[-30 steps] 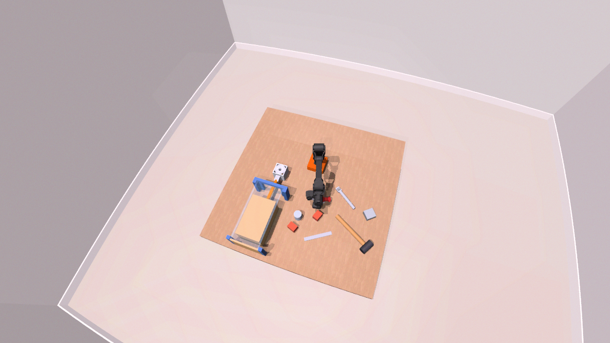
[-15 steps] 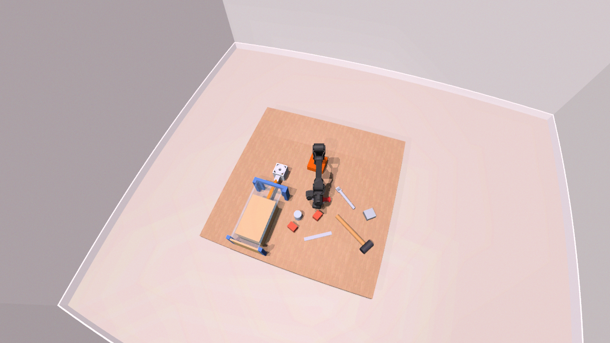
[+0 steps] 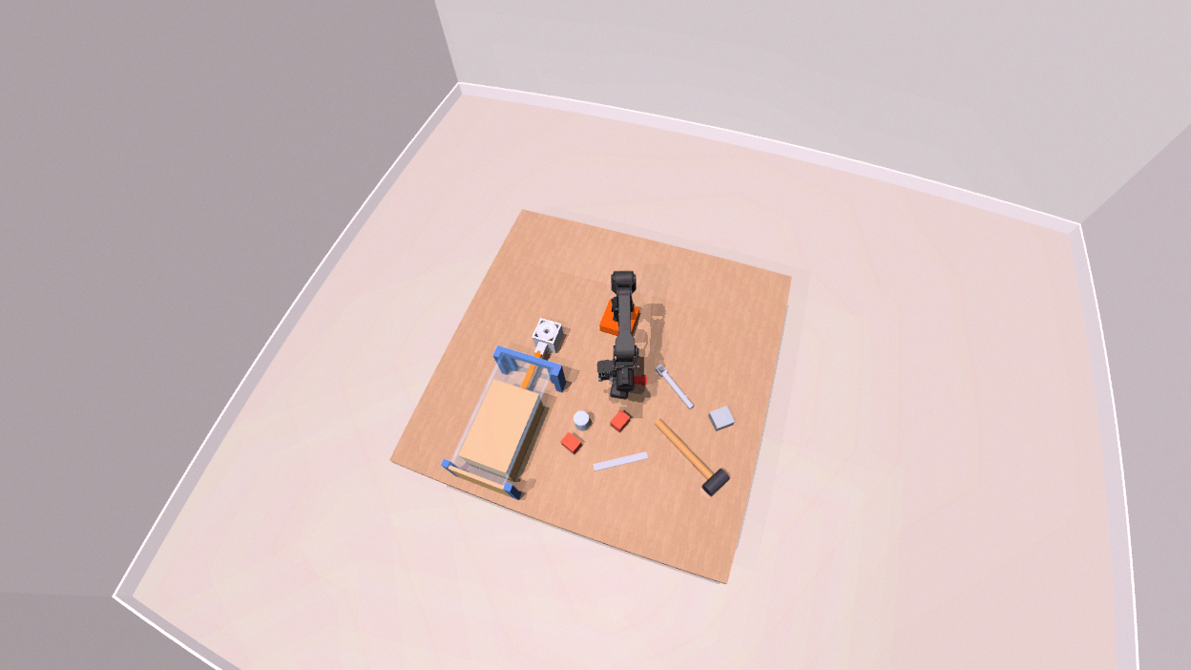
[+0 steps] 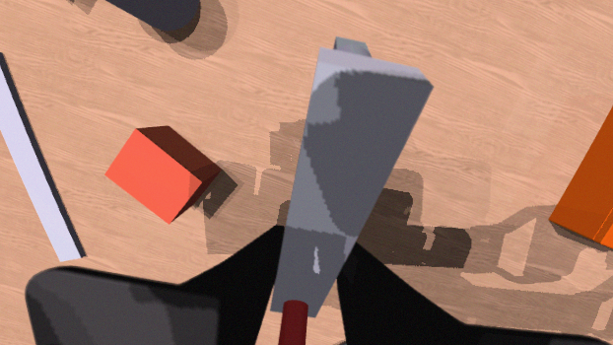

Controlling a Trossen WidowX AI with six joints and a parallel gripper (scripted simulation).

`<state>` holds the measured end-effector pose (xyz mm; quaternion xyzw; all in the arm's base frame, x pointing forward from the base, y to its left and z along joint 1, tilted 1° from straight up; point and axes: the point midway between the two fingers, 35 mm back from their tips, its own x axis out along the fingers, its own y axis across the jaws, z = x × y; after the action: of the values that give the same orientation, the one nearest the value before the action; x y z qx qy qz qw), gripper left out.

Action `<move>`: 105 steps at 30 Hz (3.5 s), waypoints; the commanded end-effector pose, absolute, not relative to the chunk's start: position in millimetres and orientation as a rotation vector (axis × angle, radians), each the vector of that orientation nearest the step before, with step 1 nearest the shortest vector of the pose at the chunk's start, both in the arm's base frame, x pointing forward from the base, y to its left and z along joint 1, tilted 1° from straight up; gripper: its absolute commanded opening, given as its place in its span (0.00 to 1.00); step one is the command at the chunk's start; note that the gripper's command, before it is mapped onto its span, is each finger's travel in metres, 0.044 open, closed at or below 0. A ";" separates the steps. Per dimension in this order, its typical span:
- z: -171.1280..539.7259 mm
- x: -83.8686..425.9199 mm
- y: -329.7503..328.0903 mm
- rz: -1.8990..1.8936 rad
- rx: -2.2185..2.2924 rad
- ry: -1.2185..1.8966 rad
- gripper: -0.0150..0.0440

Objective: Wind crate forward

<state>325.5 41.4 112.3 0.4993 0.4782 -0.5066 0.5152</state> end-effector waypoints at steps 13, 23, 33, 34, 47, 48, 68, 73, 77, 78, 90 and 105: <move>130.6 324.9 18.2 -1.130 1.107 1.200 0.25; 134.8 328.2 -13.0 -0.982 0.986 1.262 0.25; 140.6 327.2 -51.5 -0.836 0.848 1.304 0.25; 141.3 326.7 -55.9 -0.821 0.833 1.308 0.25; 165.7 320.2 -112.1 -0.637 0.628 1.286 0.25; 172.1 320.6 -117.5 -0.628 0.611 1.262 0.25; 167.4 257.8 -205.6 -0.432 0.345 1.409 0.25; 166.8 241.4 -221.6 -0.398 0.285 1.430 0.25; 165.8 225.6 -234.3 -0.343 0.237 1.455 0.25; 165.5 221.4 -237.4 -0.330 0.226 1.461 0.25; 162.8 164.0 -268.6 -0.159 0.073 1.529 0.25; 165.2 84.2 -289.8 0.081 -0.140 1.660 0.25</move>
<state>105.4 -286.6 162.7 -0.0360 0.7216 0.0048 0.6914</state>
